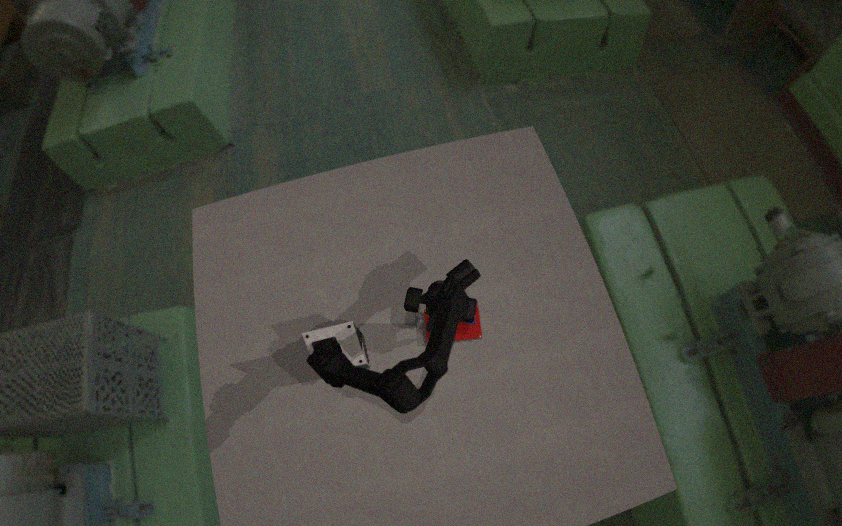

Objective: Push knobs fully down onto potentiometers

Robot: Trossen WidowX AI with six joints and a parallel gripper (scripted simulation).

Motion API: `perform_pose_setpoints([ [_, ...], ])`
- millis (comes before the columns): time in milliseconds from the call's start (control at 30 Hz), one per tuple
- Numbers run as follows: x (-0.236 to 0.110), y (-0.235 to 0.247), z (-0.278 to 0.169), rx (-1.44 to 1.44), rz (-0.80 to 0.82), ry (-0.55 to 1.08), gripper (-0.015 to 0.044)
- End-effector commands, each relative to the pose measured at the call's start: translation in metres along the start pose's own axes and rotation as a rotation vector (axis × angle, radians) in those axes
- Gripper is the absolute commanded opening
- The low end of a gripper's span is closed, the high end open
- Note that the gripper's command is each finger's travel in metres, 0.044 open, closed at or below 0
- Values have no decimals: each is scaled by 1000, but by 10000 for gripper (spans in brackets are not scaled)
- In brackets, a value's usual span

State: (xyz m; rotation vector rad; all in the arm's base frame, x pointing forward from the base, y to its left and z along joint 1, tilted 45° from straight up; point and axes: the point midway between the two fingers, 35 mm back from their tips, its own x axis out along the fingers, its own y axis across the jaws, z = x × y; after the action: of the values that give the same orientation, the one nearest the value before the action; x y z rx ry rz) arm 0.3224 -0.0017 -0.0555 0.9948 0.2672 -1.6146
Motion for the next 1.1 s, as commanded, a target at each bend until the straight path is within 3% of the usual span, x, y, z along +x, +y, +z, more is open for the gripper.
perform_pose_setpoints([
  [0, 17, 3, 2, 28, -15, -14, 0],
  [533, 17, 3, 2, 28, -15, -14, 0],
  [1067, -7, 4, 1, 28, -16, -12, 0],
])
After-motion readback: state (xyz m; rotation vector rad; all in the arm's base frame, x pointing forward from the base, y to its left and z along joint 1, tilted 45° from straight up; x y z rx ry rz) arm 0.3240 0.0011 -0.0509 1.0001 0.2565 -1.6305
